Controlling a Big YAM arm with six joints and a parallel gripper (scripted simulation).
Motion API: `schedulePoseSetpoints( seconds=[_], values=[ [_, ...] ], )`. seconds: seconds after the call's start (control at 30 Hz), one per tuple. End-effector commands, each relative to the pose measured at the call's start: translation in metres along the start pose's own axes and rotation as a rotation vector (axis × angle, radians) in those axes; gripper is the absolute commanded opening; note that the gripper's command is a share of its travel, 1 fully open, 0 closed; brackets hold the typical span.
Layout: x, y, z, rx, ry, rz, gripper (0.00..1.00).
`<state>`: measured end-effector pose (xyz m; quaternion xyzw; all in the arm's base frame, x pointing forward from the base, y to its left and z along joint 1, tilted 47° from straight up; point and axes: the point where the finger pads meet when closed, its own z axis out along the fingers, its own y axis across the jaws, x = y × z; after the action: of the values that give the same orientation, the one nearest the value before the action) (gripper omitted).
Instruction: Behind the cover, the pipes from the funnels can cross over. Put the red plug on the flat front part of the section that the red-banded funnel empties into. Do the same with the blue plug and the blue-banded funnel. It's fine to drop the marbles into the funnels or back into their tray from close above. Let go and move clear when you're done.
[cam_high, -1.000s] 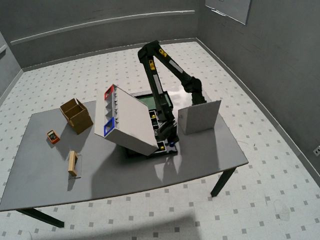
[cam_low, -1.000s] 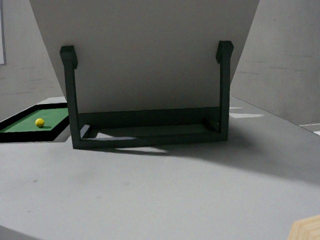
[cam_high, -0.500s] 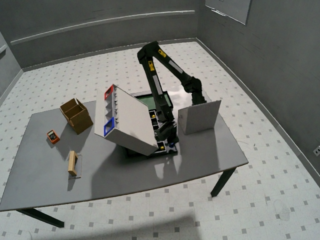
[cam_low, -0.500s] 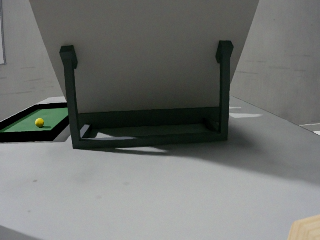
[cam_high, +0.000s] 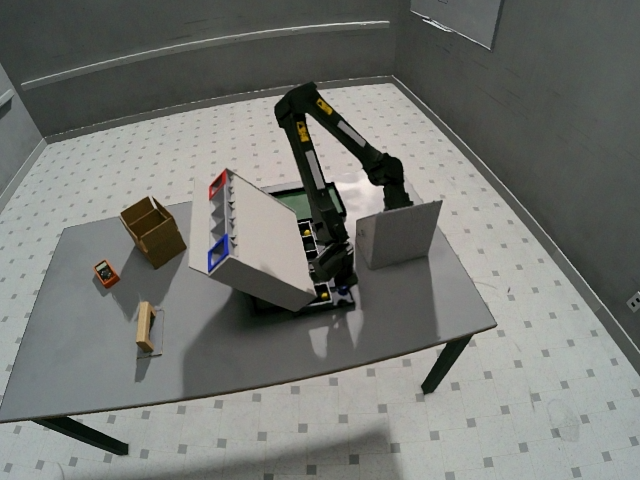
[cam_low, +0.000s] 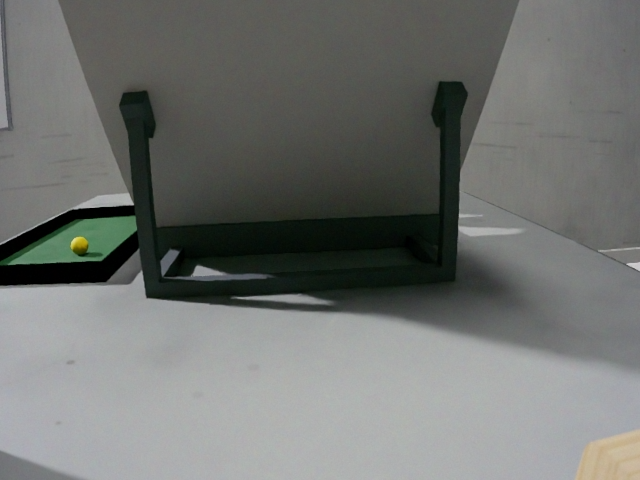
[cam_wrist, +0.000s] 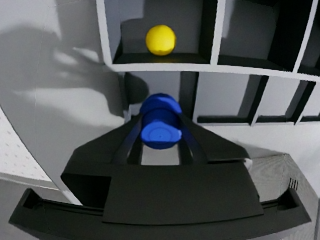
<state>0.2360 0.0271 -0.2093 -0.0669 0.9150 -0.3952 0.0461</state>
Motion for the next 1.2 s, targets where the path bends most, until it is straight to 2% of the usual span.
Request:
schedulePoseSetpoints(
  seconds=[0.0, 0.43, 1.17],
  values=[
    [0.001, -0.001, 0.005, 0.002, 0.006, 0.002, 0.0],
    [0.001, -0.001, 0.005, 0.002, 0.007, 0.002, 0.0],
    [0.005, -0.003, 0.019, 0.006, 0.012, -0.004, 0.0]
  ],
)
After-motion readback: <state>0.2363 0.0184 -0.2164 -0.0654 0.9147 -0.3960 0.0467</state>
